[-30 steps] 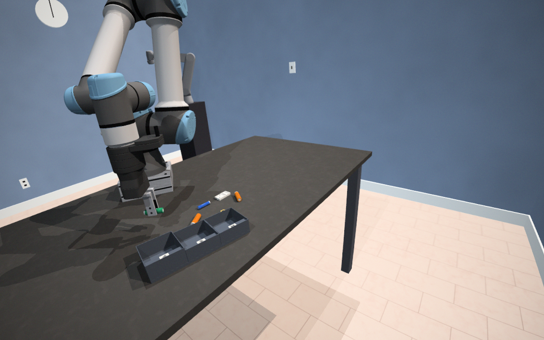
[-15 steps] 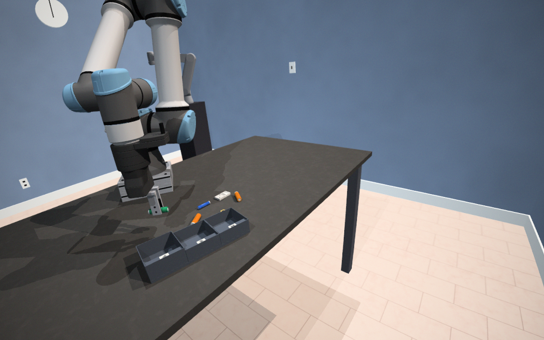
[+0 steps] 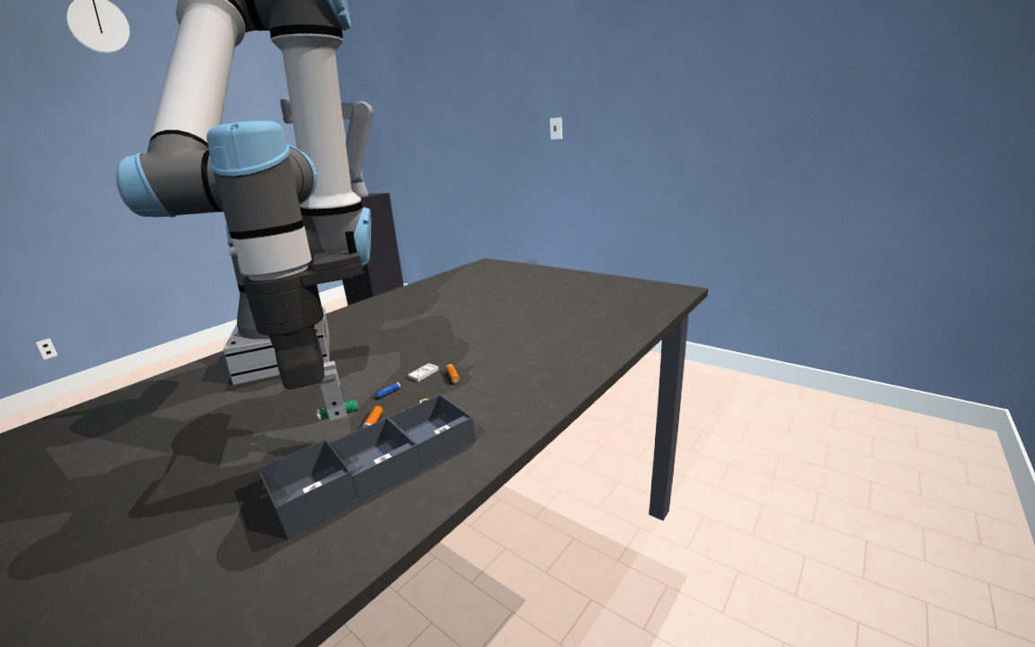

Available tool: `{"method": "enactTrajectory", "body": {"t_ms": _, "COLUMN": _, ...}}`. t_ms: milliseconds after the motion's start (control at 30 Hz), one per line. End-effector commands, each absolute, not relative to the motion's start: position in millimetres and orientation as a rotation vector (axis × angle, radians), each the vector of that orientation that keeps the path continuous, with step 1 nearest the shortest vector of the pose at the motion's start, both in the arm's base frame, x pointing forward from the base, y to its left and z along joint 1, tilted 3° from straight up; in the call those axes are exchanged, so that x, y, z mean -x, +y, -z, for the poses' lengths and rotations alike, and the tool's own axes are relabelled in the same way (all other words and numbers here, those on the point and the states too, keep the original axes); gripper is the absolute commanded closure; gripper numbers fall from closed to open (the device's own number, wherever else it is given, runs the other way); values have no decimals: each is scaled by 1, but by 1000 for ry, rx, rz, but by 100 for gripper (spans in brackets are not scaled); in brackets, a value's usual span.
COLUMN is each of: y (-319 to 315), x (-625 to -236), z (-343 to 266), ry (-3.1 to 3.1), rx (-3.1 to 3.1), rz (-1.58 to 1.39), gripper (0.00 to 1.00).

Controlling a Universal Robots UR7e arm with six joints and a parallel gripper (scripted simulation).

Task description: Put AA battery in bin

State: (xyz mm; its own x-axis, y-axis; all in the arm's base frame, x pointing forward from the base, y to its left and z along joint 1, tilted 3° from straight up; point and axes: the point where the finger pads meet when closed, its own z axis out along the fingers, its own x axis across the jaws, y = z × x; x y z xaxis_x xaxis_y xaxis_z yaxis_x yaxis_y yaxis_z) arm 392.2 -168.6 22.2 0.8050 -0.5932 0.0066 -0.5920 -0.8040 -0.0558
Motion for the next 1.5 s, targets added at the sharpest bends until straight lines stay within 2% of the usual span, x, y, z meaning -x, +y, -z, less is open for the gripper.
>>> {"method": "enactTrajectory", "body": {"t_ms": 0, "y": -168, "x": -418, "z": -23, "ry": 732, "rx": 3004, "rz": 40, "gripper": 69}}
{"method": "enactTrajectory", "body": {"t_ms": 233, "y": -166, "x": -445, "z": -24, "ry": 524, "rx": 3048, "rz": 43, "gripper": 69}}
{"method": "enactTrajectory", "body": {"t_ms": 733, "y": -167, "x": -440, "z": -24, "ry": 524, "rx": 3048, "rz": 43, "gripper": 69}}
{"method": "enactTrajectory", "body": {"t_ms": 1467, "y": -165, "x": -441, "z": 16, "ry": 524, "rx": 3048, "rz": 43, "gripper": 69}}
